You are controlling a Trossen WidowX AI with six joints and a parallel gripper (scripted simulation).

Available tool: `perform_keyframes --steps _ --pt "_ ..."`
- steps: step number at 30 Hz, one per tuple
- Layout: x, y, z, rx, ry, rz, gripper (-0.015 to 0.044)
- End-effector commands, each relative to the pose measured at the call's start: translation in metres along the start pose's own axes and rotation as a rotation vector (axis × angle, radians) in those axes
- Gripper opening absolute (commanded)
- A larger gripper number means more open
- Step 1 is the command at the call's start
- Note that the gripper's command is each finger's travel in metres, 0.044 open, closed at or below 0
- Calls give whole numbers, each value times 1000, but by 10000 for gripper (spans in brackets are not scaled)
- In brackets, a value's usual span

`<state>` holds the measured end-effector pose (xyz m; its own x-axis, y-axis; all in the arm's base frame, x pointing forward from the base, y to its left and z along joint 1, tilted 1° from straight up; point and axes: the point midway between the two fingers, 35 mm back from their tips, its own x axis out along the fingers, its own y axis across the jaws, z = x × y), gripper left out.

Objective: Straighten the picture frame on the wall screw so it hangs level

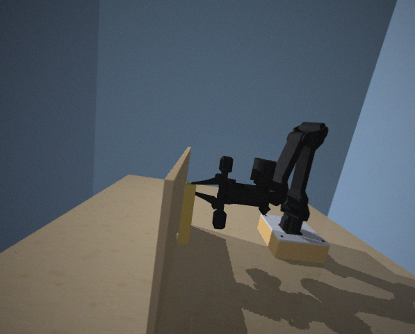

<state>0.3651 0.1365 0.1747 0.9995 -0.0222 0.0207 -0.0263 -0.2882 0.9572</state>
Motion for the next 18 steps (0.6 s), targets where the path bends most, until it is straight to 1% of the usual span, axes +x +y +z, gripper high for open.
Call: perform_keyframes --steps 1,18 --pt "1 3 -1 10 1 11 0" --pt "1 -1 -1 10 1 11 0"
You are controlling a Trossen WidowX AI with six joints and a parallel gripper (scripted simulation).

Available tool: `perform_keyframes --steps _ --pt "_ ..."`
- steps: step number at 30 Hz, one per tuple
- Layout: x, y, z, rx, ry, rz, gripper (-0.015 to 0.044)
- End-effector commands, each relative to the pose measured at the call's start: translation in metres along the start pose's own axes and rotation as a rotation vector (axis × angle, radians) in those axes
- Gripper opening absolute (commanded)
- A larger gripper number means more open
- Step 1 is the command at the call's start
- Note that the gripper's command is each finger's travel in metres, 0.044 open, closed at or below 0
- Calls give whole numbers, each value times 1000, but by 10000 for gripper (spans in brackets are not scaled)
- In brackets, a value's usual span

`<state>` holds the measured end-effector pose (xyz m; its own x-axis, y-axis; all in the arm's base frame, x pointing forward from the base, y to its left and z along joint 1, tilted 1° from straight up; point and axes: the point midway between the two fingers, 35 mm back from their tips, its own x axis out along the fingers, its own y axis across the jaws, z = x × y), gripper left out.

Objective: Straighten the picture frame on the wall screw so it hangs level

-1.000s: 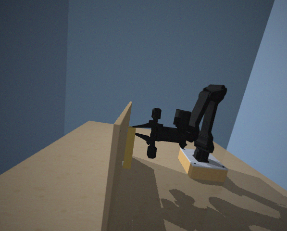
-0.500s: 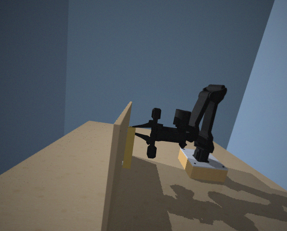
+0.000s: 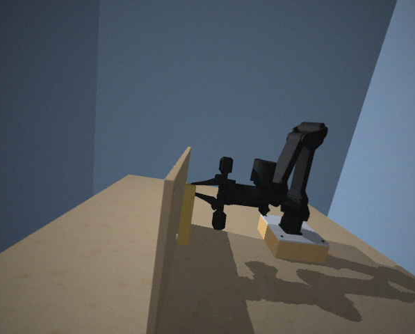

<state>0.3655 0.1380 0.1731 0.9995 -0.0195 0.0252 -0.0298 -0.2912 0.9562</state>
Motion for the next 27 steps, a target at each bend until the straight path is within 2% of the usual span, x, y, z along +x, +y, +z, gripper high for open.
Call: perform_keyframes --steps 1,27 --pt "1 0 0 7 -3 7 0" --pt "0 -4 -1 4 1 5 0"
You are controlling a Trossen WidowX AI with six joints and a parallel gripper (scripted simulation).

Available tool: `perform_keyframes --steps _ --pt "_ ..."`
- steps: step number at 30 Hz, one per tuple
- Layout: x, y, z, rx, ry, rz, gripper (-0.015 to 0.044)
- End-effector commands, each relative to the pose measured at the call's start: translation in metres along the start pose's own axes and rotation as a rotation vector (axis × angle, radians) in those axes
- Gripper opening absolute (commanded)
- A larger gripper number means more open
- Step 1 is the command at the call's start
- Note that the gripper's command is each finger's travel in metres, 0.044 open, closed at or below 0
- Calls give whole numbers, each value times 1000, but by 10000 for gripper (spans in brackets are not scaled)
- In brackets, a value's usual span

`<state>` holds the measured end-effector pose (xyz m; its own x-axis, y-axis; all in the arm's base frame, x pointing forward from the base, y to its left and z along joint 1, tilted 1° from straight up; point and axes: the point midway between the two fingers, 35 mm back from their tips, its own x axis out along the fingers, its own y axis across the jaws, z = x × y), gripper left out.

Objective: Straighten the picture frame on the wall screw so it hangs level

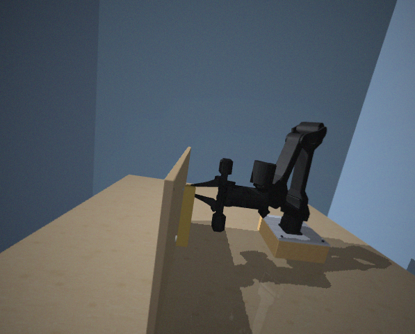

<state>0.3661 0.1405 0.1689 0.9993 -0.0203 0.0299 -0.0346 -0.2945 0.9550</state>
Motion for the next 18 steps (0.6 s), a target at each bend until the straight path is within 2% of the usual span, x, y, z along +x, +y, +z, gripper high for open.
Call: perform_keyframes --steps 1,18 --pt "0 0 0 -1 1 0 0" --pt "0 -1 0 -79 0 0 0"
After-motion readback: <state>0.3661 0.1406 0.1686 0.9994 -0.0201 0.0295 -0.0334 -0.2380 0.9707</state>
